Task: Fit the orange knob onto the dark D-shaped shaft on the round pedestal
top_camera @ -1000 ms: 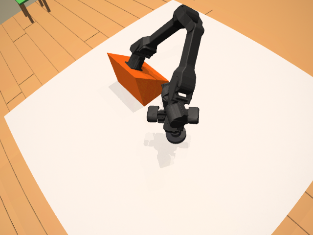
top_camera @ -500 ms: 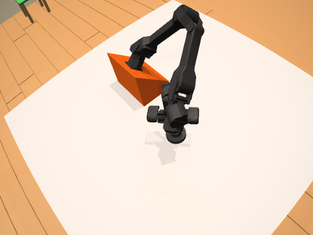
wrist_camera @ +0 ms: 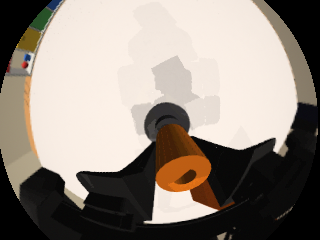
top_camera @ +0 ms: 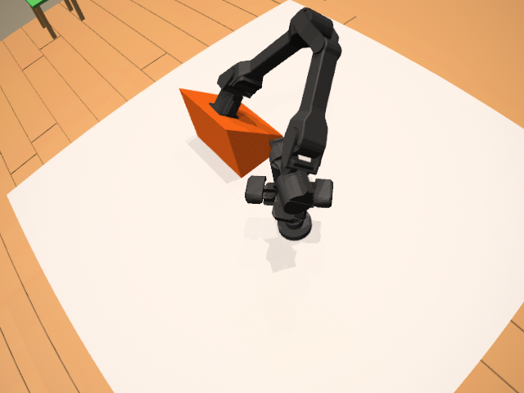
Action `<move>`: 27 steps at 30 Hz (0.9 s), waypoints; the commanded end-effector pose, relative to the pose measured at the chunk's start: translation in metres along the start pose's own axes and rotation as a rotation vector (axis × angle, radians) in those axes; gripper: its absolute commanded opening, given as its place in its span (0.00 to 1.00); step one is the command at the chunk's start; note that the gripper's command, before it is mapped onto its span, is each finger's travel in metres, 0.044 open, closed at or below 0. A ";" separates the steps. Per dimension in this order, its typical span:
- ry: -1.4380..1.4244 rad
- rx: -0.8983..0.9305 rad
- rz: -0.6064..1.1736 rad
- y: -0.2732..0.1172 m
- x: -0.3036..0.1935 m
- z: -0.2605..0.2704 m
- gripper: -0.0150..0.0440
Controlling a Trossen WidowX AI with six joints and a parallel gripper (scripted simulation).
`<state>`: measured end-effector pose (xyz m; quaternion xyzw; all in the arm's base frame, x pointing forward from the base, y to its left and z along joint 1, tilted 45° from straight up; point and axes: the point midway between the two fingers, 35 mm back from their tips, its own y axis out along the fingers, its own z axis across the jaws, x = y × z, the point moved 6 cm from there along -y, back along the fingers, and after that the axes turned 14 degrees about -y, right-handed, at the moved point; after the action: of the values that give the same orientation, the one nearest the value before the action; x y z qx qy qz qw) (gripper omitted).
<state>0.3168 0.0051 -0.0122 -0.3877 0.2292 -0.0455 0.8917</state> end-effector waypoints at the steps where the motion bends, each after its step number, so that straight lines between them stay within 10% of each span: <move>1: 0.042 -0.001 -0.003 -0.002 0.001 0.001 0.25; 27: 0.205 -0.001 -0.003 0.002 0.001 0.001 0.25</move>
<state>0.3171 0.0066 -0.0133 -0.3819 0.3161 -0.0849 0.8643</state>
